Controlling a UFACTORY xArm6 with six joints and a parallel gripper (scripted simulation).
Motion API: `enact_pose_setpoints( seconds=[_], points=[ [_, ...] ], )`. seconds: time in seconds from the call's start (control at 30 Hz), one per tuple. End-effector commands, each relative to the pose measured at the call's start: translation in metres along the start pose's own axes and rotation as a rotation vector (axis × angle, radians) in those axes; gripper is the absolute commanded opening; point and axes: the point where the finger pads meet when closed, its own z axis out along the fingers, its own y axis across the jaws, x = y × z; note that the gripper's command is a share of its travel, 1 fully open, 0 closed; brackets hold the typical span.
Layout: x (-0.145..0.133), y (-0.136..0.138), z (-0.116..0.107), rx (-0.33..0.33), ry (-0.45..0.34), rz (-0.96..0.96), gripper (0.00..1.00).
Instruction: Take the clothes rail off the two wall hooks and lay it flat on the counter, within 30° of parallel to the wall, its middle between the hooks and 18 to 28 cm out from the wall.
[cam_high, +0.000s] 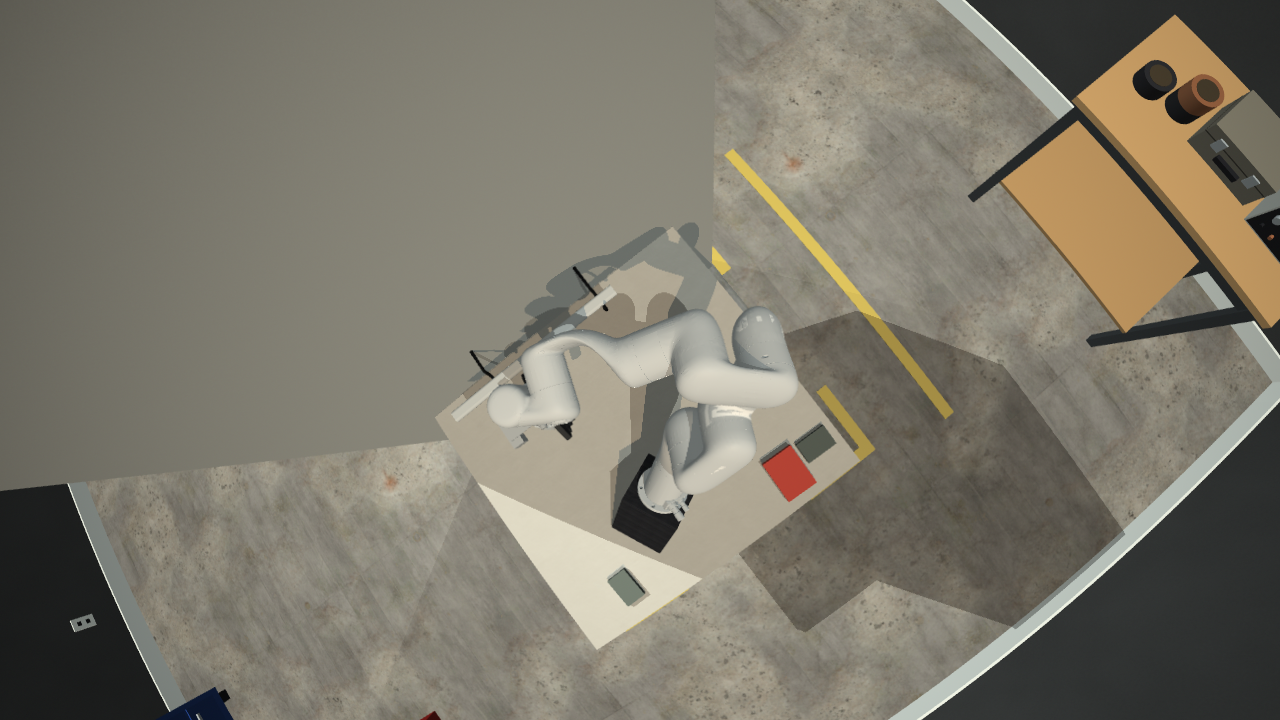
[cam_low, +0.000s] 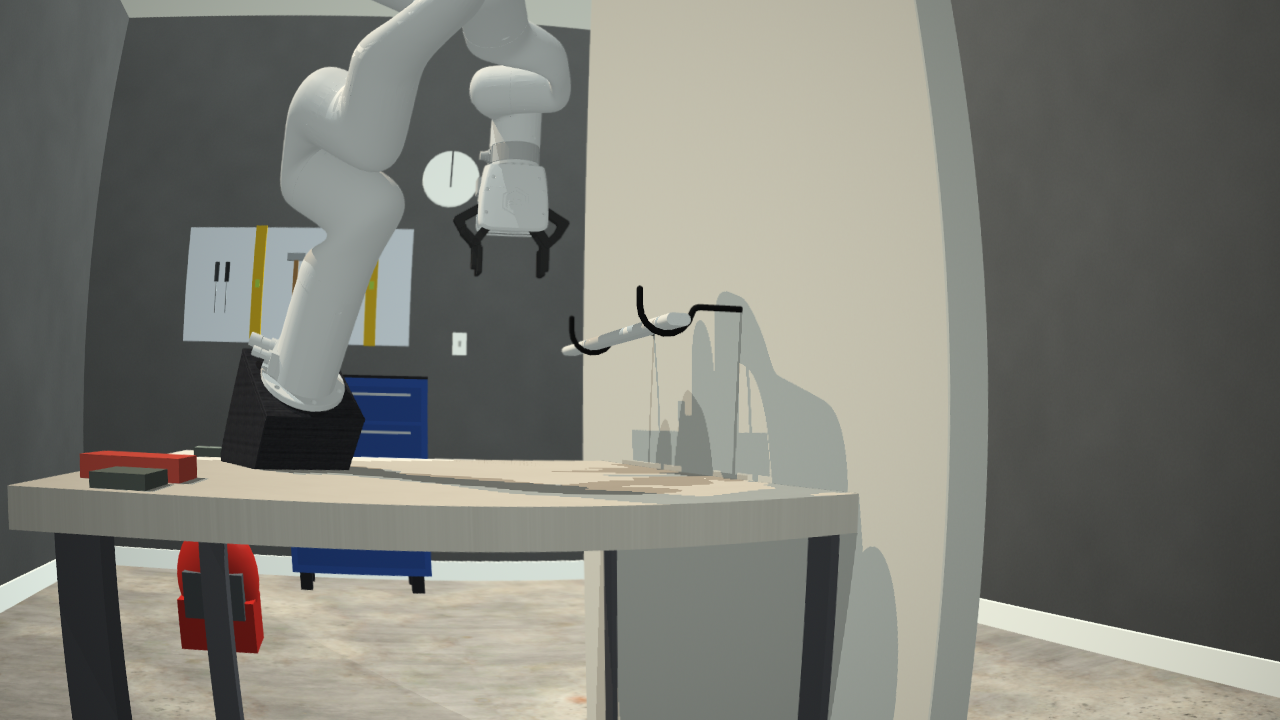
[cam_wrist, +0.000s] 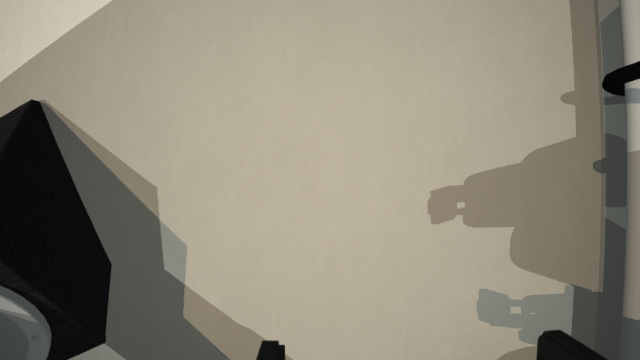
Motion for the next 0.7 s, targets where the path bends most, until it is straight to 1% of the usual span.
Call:
enact_pose_setpoints(
  seconds=[0.0, 0.67],
  points=[
    [0.001, 0.008, 0.0, -0.001, 0.003, 0.001, 1.0],
    [0.0, 0.037, 0.006, -0.002, 0.003, 0.001, 1.0]
  ],
)
